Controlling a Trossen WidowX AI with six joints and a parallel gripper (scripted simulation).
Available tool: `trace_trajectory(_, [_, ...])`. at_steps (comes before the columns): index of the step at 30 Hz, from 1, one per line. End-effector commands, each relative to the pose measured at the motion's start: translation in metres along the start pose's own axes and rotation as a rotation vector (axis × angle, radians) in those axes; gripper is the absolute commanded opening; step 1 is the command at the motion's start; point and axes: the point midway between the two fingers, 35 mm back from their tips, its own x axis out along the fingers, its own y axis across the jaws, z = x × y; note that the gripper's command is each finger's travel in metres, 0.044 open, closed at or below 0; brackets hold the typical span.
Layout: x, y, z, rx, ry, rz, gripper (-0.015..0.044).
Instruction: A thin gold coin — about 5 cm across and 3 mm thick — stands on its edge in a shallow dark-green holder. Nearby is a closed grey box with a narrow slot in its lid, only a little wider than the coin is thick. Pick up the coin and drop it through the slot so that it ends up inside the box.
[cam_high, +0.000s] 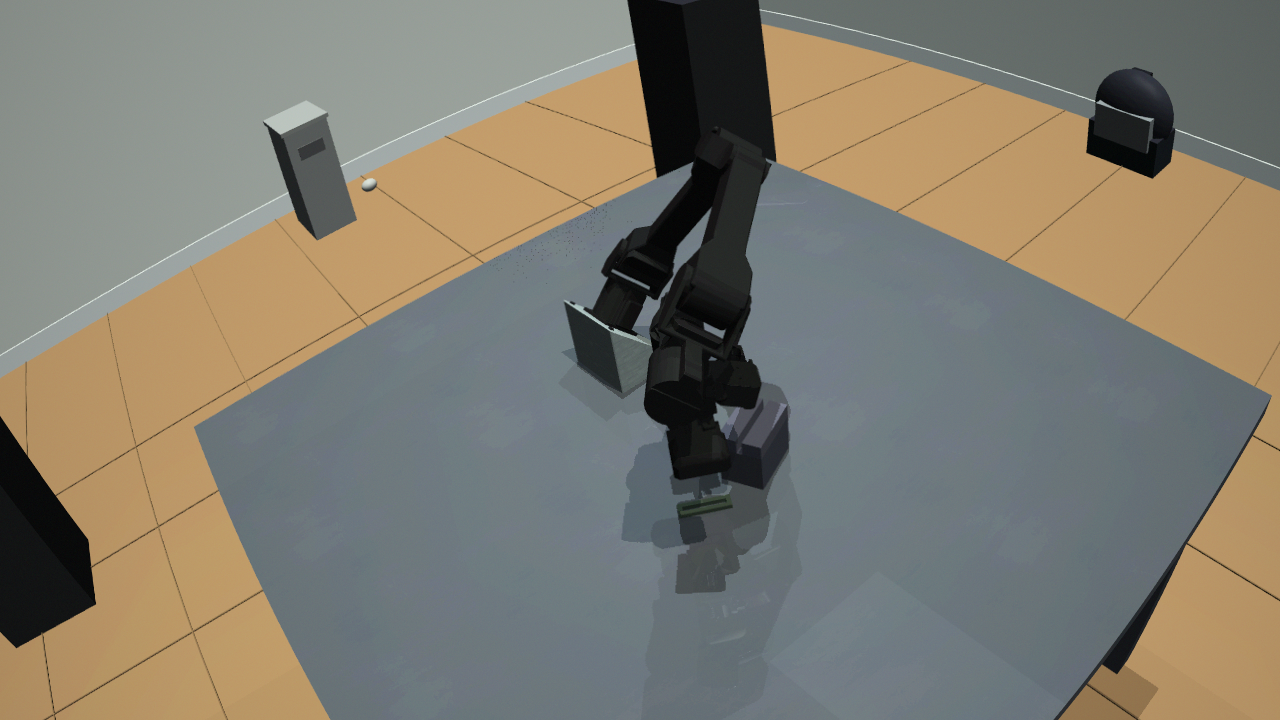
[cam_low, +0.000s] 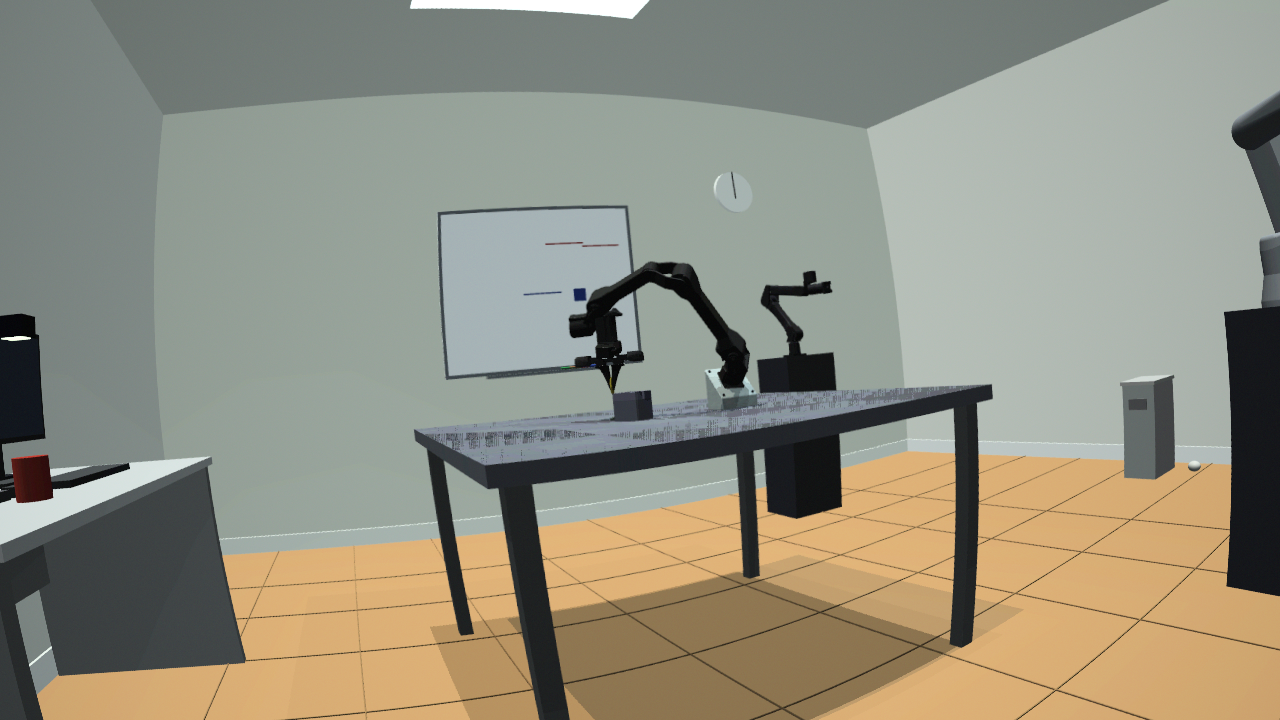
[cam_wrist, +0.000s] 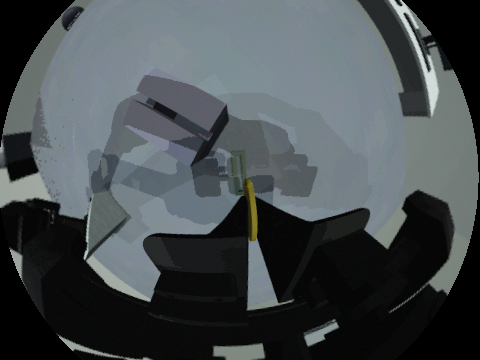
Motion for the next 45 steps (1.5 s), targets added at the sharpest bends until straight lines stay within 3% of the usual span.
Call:
trace_trajectory(1, [-0.014, -0.001, 0.002, -0.013, 0.006, -0.009, 0.0000])
trace_trajectory(9, [-0.023, 0.000, 0.002, -0.036, 0.006, -0.009, 0.0000])
trace_trajectory(35, [-0.025, -0.003, 0.007, -0.918, 0.009, -0.005, 0.0000])
trace_trajectory(45, [-0.025, 0.001, 0.013, -0.941, 0.009, -0.005, 0.0000])
